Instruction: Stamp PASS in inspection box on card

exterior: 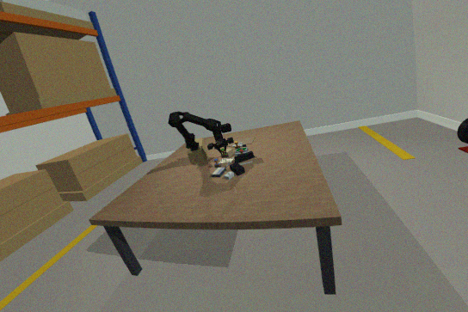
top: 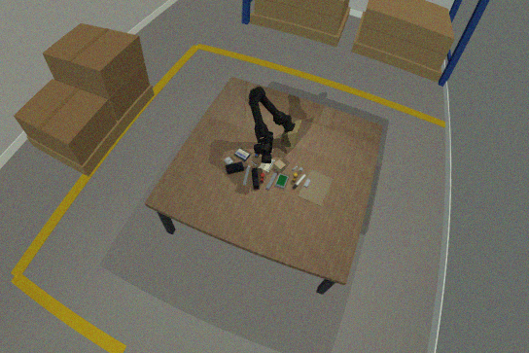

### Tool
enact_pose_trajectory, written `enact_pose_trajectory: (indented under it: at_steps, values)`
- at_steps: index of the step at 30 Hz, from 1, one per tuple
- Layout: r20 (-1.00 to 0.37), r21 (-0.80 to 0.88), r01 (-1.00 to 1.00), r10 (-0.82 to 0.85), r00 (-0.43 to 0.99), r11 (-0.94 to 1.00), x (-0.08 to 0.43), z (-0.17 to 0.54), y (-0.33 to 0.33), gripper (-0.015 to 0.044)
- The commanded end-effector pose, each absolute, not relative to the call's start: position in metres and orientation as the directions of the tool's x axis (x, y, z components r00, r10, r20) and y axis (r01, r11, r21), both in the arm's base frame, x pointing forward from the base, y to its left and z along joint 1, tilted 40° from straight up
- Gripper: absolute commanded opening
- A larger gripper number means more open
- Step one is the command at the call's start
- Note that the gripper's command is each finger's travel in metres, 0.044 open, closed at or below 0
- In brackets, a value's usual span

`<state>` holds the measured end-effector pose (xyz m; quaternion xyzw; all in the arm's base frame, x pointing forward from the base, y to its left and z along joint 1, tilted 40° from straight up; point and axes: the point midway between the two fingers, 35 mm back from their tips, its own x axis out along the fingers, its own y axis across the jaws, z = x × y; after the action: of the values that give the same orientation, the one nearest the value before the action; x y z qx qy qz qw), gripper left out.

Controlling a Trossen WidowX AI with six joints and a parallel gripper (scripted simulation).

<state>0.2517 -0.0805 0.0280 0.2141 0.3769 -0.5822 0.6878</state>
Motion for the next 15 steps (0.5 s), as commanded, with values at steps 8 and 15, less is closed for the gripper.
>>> enact_pose_trajectory:
  at_steps: [8, 15]
  values:
    - [-0.763, -0.15, 0.961, -0.645, 0.036, 0.232, 0.2508, 0.0221, -0.0861, 0.0]
    - [-0.762, -0.15, 0.961, -0.646, 0.037, 0.232, 0.2505, 0.0187, -0.0892, 0.0]
